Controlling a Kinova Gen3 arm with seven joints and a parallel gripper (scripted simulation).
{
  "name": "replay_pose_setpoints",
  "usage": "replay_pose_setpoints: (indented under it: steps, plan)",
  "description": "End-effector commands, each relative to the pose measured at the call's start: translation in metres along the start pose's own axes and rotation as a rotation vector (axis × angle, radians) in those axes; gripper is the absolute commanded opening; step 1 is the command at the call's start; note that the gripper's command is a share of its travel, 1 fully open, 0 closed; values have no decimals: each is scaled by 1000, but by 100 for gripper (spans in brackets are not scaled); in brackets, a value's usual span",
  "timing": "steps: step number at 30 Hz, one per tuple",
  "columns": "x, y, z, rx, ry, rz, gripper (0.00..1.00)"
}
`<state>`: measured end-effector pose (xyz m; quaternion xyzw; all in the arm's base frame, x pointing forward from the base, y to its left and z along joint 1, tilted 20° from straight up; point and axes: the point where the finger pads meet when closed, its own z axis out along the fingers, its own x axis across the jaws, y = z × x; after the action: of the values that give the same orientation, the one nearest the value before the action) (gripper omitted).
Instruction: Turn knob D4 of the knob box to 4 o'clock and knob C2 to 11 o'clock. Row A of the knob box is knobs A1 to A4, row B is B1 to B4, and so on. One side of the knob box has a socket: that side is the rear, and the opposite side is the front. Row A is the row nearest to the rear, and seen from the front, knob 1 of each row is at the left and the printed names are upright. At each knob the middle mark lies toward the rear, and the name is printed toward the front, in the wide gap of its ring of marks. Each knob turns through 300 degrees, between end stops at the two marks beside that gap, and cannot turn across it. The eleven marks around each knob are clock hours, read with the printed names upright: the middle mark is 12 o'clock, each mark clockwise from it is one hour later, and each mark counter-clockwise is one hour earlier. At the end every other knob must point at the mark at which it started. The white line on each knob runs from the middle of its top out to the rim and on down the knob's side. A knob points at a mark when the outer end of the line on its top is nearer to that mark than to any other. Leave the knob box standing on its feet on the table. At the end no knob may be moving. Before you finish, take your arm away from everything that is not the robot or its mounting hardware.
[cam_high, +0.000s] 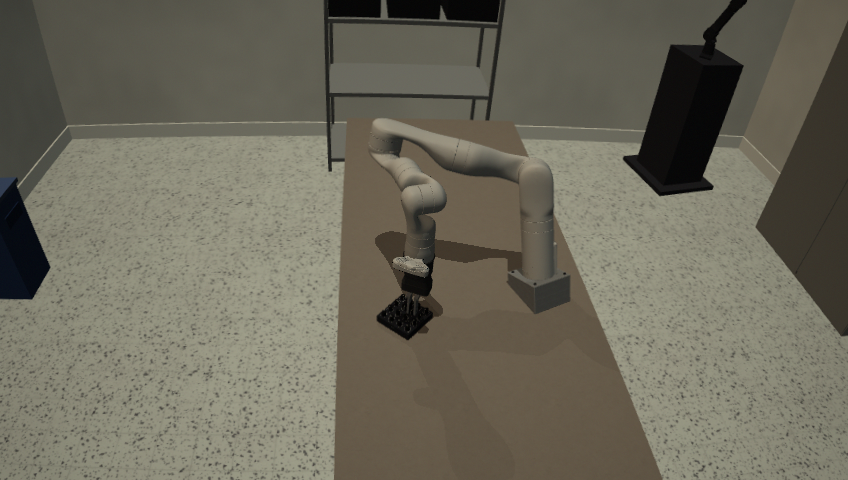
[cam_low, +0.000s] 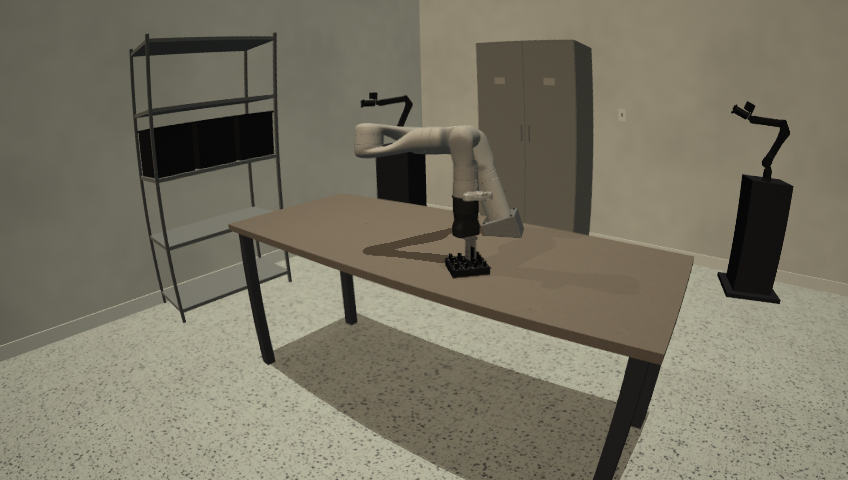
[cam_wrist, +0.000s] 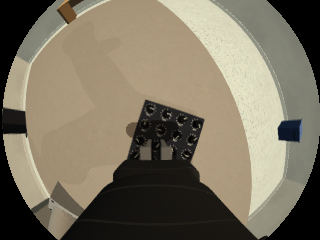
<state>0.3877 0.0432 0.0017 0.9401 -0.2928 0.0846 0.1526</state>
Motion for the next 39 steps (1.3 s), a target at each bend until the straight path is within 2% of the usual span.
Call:
replay_pose_setpoints:
  steps: [1, 8, 20, 35, 39]
  plan:
    - [0, 0, -1, 1, 1, -9, 30]
    - [0, 0, -1, 1, 1, -53, 30]
    - [0, 0, -1, 1, 1, -229, 30]
    - [0, 0, -1, 1, 1, -618, 30]
    - [0, 0, -1, 1, 1, -668, 30]
